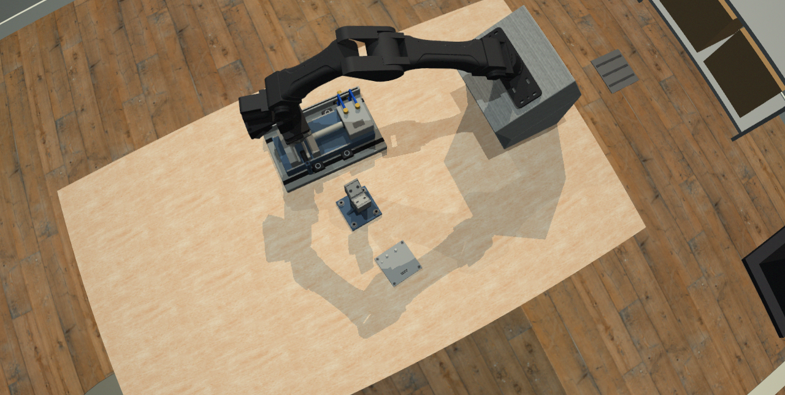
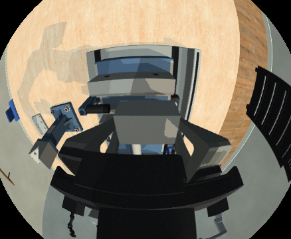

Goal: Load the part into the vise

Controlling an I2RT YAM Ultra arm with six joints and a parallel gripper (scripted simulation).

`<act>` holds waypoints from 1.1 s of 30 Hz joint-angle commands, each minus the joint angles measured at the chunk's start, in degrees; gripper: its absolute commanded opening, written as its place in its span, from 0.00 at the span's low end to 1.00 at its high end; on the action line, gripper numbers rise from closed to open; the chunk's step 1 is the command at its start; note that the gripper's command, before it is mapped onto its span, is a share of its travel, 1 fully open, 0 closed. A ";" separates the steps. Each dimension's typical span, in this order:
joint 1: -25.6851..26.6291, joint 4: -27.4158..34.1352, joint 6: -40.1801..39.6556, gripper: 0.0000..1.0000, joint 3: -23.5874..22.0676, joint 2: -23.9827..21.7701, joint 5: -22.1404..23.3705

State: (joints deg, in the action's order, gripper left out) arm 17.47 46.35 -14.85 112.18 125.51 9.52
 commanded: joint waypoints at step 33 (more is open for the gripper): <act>-0.19 -1.22 0.40 0.00 1.40 -1.08 -0.17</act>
State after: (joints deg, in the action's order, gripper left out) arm 17.45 46.19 -14.79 112.16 125.89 9.47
